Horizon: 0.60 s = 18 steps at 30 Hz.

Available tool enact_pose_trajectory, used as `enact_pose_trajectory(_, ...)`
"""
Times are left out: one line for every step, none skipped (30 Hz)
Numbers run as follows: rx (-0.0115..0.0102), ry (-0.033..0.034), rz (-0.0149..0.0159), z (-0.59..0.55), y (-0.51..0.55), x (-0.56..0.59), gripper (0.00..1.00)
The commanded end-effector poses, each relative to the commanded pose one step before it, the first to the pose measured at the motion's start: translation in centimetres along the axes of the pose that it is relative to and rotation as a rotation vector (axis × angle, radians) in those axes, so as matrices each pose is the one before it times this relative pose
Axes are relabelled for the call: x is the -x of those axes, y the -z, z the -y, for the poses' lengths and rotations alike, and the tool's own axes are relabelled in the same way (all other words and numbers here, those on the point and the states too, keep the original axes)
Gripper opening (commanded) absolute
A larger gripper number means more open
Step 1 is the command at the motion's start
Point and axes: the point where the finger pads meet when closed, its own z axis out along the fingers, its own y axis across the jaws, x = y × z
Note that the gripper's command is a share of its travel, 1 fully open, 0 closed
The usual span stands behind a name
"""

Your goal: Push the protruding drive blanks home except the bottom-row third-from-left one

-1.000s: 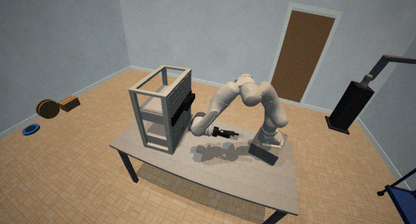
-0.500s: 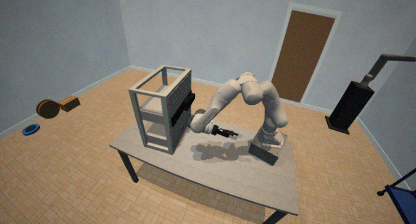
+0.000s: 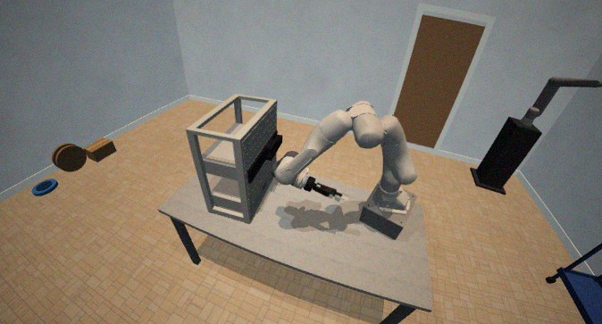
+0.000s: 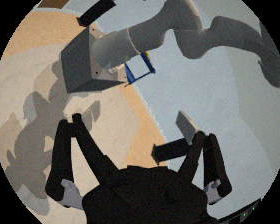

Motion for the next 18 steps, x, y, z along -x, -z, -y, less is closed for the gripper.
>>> enact_pose_trajectory(-0.01103,-0.05322,0.05432,0.026,0.58,0.569,1.0)
enact_pose_trajectory(-0.00134,-0.00648,0.0128,-0.047,0.167,0.072,1.0)
enact_pose_trajectory(-0.00126,-0.00661,0.01315,-0.049,0.174,0.074,1.0)
enact_pose_trajectory(0.0,0.0,0.0,0.0,0.0,0.0,1.0)
enact_pose_trajectory(0.0,0.0,0.0,0.0,0.0,0.0,1.0)
enact_pose_trajectory(-0.00117,-0.00674,0.0135,-0.051,0.18,0.077,1.0)
enact_pose_trajectory(-0.00107,-0.00687,0.01385,-0.053,0.187,0.08,1.0)
enact_pose_trajectory(-0.00096,-0.00699,0.0142,-0.056,0.193,0.083,1.0)
enact_pose_trajectory(-0.00084,-0.00712,0.01455,-0.059,0.2,0.086,1.0)
enact_pose_trajectory(-0.00071,-0.00724,0.0149,-0.061,0.207,0.089,1.0)
enact_pose_trajectory(-0.00056,-0.00736,0.01525,-0.064,0.214,0.093,1.0)
enact_pose_trajectory(-0.00041,-0.00748,0.0156,-0.067,0.221,0.096,1.0)
enact_pose_trajectory(-0.00024,-0.00759,0.01595,-0.07,0.228,0.099,1.0)
enact_pose_trajectory(-0.00006,-0.0077,0.01629,-0.073,0.236,0.103,1.0)
enact_pose_trajectory(0.00013,-0.00782,0.01663,-0.077,0.243,0.106,1.0)
enact_pose_trajectory(0.00034,-0.00793,0.01697,-0.08,0.251,0.11,1.0)
enact_pose_trajectory(0.00056,-0.00803,0.01731,-0.084,0.258,0.114,1.0)
enact_pose_trajectory(0.00079,-0.00814,0.01764,-0.088,0.266,0.117,1.0)
